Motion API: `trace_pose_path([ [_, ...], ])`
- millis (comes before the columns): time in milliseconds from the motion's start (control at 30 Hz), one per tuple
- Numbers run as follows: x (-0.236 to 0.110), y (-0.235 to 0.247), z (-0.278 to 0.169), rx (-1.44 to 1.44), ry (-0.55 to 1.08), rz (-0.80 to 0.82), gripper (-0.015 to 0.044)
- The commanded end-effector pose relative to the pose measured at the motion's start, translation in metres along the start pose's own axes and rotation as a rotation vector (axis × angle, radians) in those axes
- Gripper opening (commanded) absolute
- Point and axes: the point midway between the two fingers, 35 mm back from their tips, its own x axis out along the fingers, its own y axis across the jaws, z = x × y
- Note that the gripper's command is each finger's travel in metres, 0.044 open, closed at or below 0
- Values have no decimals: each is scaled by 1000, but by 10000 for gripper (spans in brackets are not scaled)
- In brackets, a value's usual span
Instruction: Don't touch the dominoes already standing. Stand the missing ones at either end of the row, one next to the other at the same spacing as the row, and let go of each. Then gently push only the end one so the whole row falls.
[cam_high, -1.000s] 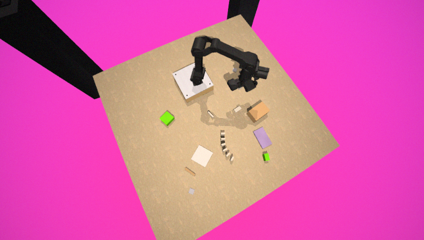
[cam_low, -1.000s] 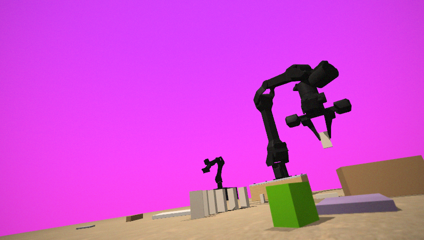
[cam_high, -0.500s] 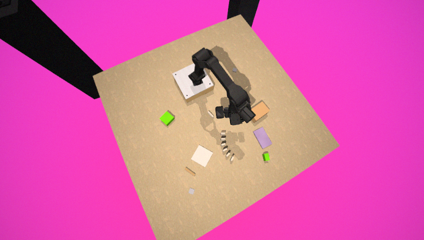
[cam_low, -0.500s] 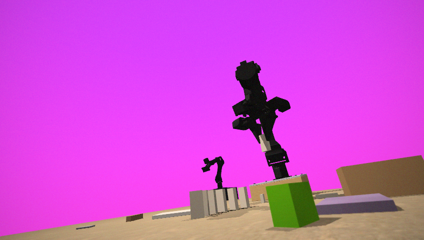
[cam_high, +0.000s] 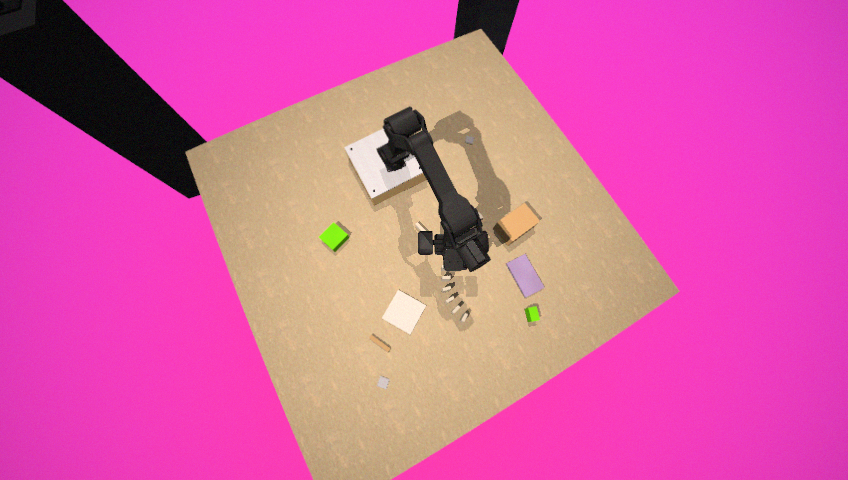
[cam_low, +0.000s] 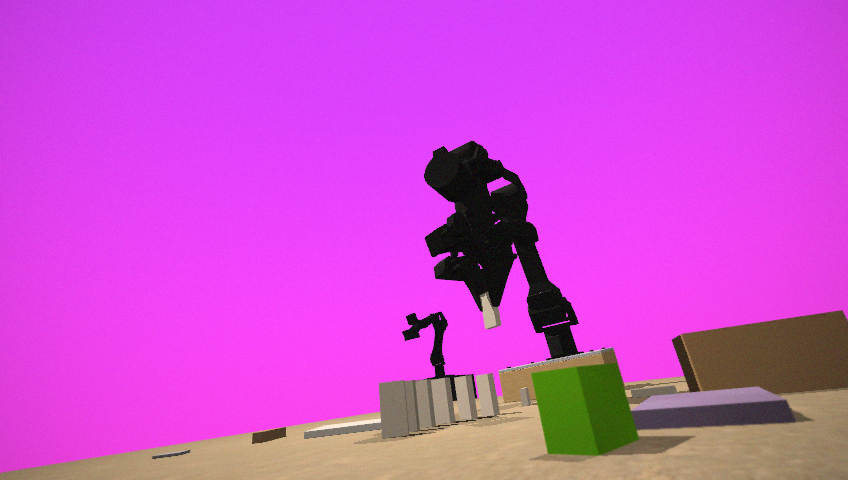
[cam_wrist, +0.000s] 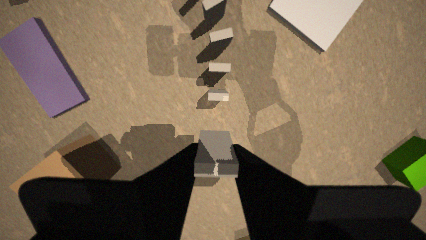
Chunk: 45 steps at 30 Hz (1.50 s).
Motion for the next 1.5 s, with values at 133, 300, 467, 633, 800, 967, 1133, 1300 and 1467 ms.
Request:
trace_pose_path([
  [133, 54, -1, -3, -2, 27, -10, 107],
  [300, 82, -3, -6, -3, 27, -10, 107],
  [467, 105, -5, -10, -4, 27, -9, 107],
  [633, 106, -5, -11, -4, 27, -9, 107],
  [800, 106, -5, -11, -4, 27, -9, 107],
  [967, 106, -5, -11, -4, 27, -9, 133],
  [1133, 106, -5, -11, -4, 27, -9, 265],
  [1300, 106, -5, -11, -4, 27, -9, 396],
  [1467, 103, -5, -10, -4, 27, -9, 440],
])
